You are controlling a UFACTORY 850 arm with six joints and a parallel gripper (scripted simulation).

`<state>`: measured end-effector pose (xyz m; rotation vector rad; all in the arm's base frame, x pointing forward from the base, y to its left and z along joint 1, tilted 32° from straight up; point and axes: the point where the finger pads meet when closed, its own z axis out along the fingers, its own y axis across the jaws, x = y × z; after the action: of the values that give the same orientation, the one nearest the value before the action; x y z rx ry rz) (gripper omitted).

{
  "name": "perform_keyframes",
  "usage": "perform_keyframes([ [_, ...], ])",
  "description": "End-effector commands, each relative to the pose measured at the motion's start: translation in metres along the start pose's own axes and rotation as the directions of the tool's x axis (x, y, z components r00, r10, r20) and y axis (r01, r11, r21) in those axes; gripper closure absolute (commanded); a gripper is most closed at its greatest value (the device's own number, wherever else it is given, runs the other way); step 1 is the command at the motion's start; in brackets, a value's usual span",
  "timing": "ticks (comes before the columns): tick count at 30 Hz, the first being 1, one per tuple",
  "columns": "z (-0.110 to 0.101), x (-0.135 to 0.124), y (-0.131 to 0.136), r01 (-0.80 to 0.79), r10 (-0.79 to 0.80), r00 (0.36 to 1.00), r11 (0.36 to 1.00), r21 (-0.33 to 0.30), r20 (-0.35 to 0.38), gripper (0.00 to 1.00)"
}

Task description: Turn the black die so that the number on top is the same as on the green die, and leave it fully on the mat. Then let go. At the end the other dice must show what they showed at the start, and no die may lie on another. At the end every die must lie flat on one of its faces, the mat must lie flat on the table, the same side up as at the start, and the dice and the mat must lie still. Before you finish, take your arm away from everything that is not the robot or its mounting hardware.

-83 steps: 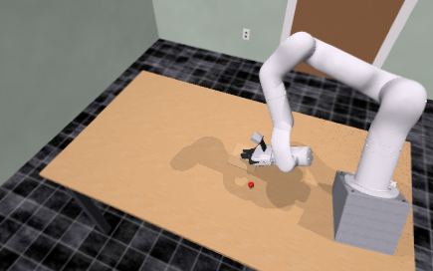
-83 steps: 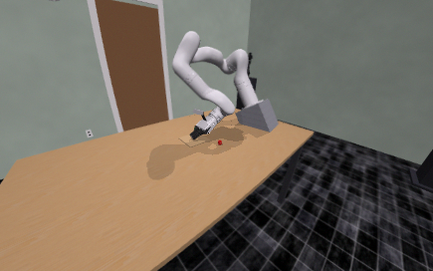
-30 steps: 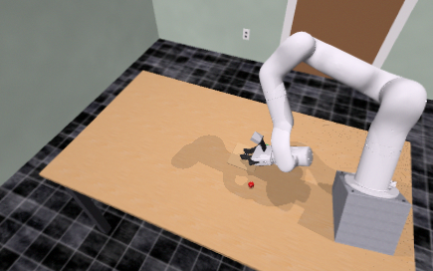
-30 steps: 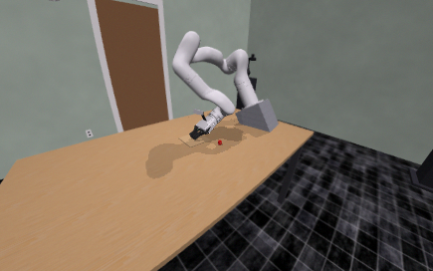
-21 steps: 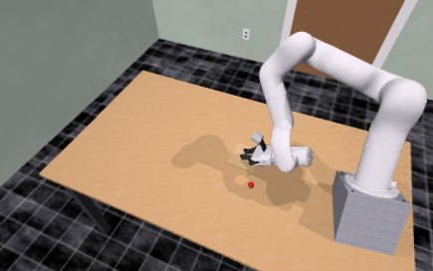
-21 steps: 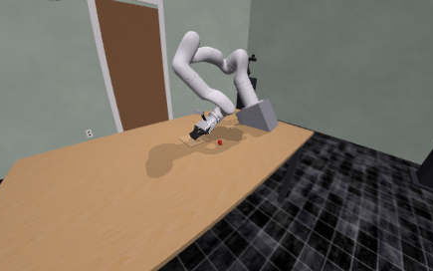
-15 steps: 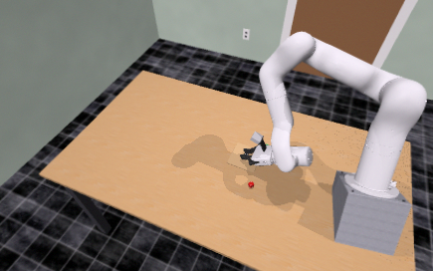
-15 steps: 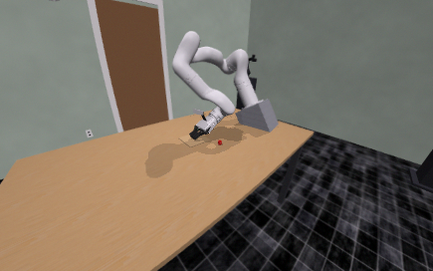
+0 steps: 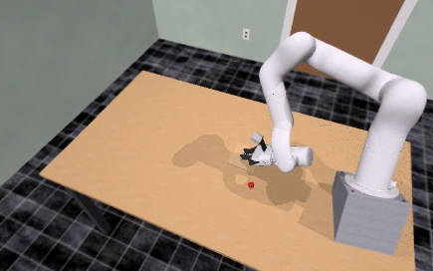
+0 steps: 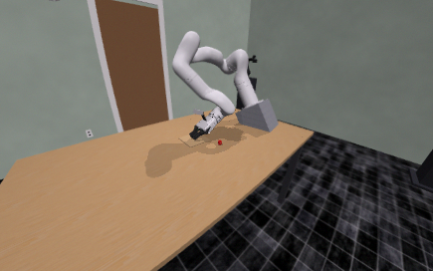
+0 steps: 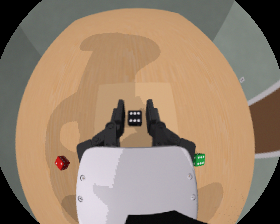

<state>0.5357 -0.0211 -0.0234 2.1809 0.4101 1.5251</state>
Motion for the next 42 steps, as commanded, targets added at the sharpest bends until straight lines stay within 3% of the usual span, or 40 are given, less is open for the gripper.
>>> perform_keyframes([
  [1,-0.001,0.001,0.000,0.000,0.000,1.000,1.000,0.000,-0.001,0.64],
  [15,-0.044,0.001,0.000,0.000,0.000,1.000,1.000,0.000,-0.001,0.64],
  [27,-0.051,0.003,0.000,0.000,0.000,1.000,1.000,0.000,-0.001,0.64],
  [42,-0.074,0.046,0.000,0.000,0.000,1.000,1.000,0.000,-0.001,0.64],
])
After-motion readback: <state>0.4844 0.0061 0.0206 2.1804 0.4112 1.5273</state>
